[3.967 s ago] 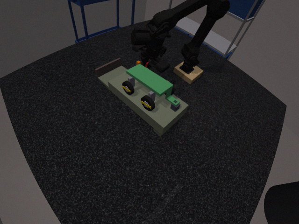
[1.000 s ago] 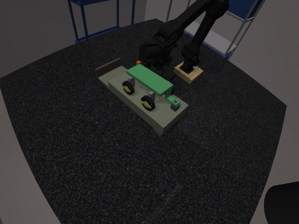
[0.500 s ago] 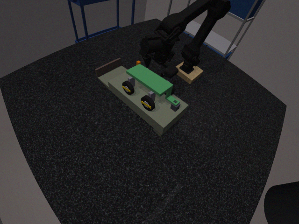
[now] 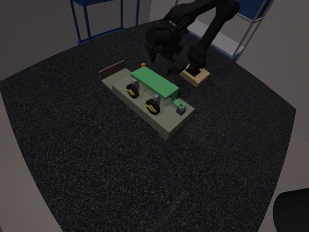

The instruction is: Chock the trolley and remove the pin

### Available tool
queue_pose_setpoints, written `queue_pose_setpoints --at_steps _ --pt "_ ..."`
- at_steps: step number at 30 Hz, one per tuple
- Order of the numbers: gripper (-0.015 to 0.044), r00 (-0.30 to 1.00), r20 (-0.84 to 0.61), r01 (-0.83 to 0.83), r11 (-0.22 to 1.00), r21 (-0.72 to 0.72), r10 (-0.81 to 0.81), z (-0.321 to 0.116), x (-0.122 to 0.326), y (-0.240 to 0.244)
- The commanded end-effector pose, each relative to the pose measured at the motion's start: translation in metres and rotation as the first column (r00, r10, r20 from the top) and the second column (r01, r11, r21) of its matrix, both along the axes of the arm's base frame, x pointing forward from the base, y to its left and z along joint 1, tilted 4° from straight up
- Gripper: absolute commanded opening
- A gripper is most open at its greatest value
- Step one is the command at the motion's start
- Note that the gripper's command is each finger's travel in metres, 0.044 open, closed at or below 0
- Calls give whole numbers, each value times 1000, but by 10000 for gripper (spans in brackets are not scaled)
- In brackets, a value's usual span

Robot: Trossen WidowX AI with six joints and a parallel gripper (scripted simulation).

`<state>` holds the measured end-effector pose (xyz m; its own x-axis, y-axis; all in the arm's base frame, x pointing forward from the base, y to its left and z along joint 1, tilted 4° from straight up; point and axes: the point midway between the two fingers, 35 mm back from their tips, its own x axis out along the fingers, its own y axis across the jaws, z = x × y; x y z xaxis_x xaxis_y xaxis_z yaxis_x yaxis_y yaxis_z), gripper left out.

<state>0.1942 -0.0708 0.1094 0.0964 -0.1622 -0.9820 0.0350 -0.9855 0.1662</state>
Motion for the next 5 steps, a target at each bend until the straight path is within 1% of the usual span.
queue_pose_setpoints --at_steps 1,5 --pt "440 1000 4 2 1000 -6 -2 15 -1 -2" --pt "440 1000 4 2 1000 -6 -2 22 -1 -2"
